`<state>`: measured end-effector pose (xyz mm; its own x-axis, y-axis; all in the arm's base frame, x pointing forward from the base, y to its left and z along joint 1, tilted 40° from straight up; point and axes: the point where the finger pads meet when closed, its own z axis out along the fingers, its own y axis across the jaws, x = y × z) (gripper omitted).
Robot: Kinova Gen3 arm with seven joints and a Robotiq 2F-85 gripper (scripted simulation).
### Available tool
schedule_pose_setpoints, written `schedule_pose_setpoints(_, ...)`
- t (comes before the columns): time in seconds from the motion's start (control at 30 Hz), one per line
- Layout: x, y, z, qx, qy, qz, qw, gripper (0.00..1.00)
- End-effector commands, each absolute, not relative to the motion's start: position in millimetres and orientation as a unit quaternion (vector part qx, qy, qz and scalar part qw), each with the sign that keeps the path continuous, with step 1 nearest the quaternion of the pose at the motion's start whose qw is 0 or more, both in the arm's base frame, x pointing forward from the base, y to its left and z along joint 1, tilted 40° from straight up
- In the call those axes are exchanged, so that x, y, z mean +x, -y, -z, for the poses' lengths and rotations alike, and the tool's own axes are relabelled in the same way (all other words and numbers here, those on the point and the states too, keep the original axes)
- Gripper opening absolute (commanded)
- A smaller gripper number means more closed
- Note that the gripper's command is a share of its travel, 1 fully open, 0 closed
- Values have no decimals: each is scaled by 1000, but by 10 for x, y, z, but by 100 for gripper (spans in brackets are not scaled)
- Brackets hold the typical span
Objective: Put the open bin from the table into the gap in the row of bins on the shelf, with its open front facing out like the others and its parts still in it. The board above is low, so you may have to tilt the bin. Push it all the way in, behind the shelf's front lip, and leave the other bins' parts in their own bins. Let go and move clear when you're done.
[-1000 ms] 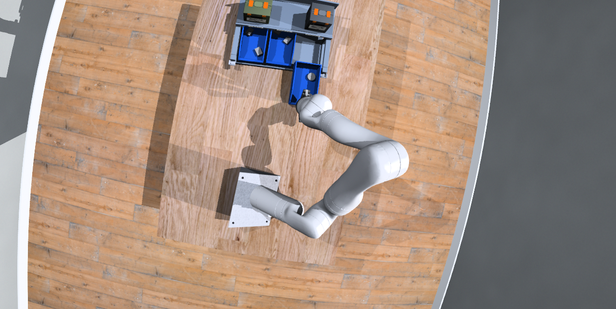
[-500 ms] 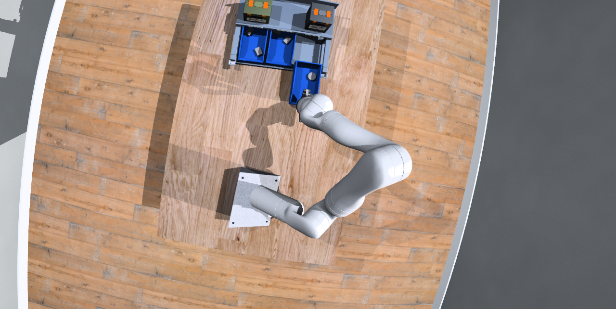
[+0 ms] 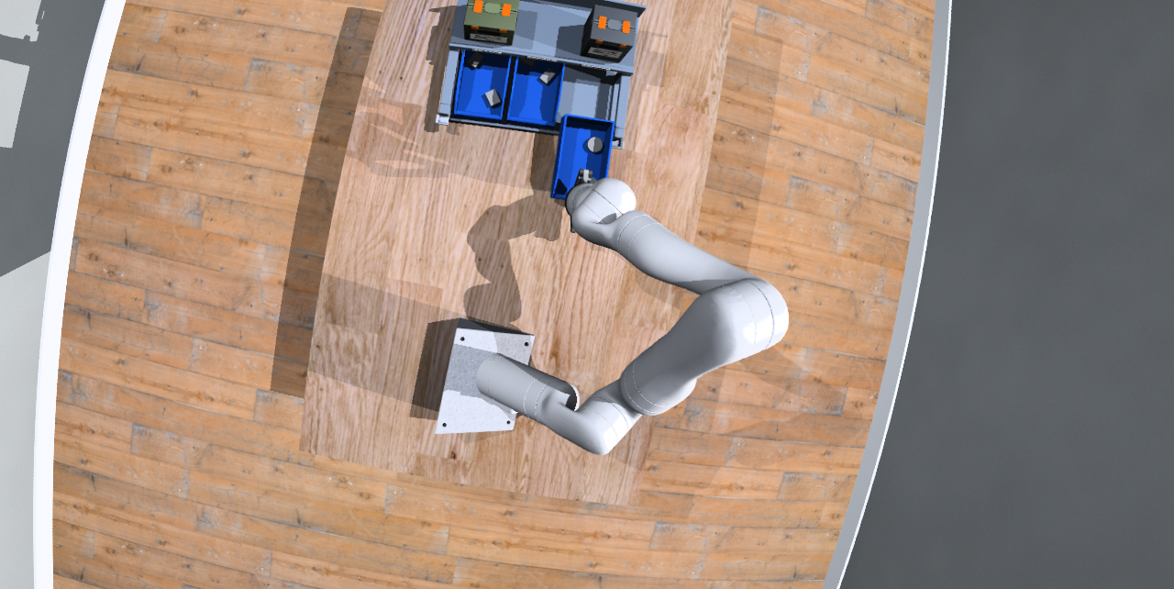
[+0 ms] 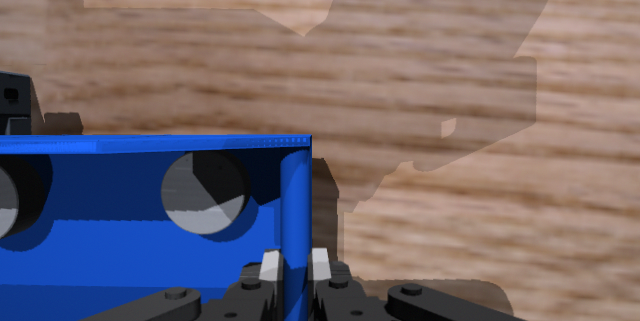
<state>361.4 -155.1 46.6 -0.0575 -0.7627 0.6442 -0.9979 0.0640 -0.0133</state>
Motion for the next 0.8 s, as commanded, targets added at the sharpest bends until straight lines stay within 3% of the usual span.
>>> schedule_pose_setpoints(0.0, 3628, 1539, -472, 642, 686, -240, 244, 10)
schedule_pose_setpoints(0.77, 3619, 1559, -451, 641, 687, -240, 245, 10)
